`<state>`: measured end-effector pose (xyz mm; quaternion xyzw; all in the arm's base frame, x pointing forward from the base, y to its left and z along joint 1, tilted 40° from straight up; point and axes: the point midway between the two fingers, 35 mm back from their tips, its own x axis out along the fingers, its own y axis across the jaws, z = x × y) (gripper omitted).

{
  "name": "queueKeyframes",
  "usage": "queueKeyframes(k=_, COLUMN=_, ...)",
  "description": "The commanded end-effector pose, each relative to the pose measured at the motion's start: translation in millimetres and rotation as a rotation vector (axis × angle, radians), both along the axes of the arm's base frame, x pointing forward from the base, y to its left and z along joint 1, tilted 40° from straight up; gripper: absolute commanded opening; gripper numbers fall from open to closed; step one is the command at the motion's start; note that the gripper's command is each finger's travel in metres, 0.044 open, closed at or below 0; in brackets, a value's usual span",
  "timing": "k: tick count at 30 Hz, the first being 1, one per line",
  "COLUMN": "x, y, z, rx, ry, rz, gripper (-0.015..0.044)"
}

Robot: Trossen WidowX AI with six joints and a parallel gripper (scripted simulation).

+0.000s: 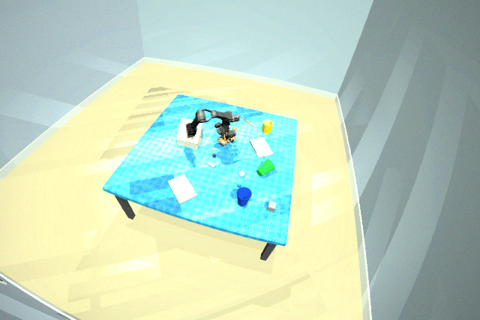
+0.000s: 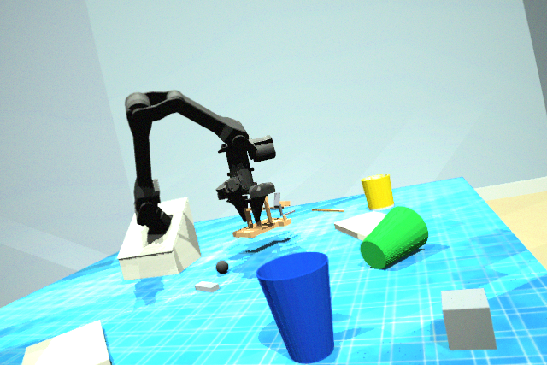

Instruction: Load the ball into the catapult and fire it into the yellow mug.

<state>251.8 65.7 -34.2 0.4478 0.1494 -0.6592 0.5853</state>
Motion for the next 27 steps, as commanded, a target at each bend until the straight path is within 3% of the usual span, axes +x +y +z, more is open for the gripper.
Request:
queueKeyframes(k=1, x=11, y=20, z=-8, rx=0.000, ry=0.073, rz=0.107, gripper=0.0000)
queueKeyframes(k=18, x=49, y=83, z=-61, rx=-0.052, ry=0.425, rz=0.538, gripper=0.0000)
queueKeyframes(k=27, x=56, y=86, z=-64, rx=-0.054, ry=0.438, rz=0.555, gripper=0.0000)
